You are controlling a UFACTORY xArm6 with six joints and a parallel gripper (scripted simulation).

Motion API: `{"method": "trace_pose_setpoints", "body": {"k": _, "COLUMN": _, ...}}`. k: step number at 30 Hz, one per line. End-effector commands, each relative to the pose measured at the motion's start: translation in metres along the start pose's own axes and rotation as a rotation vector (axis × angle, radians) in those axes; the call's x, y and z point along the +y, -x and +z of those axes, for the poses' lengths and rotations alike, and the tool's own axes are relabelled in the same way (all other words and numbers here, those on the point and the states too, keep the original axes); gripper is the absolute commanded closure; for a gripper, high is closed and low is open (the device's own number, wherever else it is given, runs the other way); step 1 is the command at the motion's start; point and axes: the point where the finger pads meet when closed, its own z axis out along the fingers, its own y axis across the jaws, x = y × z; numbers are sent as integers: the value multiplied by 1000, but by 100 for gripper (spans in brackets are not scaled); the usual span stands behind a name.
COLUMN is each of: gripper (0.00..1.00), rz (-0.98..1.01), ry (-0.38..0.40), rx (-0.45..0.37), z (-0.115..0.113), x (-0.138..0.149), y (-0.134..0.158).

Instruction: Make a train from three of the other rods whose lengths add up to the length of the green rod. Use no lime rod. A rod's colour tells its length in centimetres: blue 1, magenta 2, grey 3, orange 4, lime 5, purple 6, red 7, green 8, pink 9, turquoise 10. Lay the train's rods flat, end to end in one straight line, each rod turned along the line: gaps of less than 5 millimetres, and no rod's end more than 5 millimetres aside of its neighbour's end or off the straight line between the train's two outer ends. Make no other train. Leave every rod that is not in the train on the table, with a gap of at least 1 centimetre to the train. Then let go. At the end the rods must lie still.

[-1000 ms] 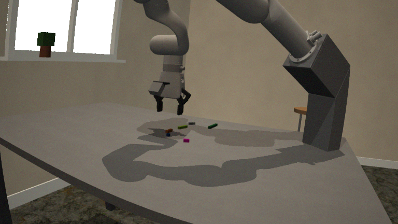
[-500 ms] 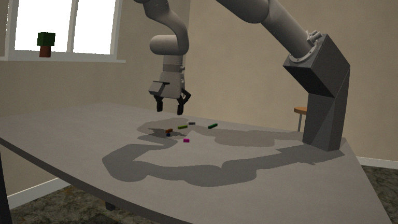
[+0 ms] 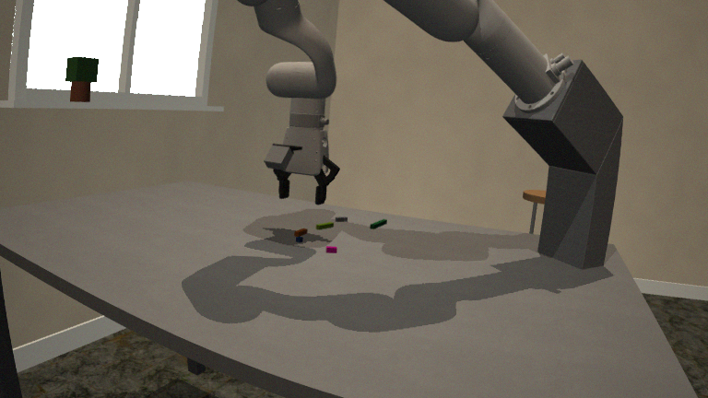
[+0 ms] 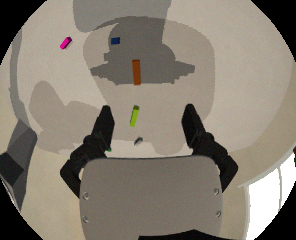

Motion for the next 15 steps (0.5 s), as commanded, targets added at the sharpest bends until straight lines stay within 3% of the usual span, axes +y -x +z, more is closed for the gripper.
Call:
{"method": "trace_pose_setpoints", "body": {"k": 1, "gripper": 0, "rz": 0, "ry": 2, "rx": -1, "z": -1, "x": 1, "y": 0}}
{"method": "trace_pose_setpoints", "body": {"k": 15, "gripper": 0, "rz": -165, "ry": 1, "rx": -2, "z": 0, "x": 3, "y": 11}}
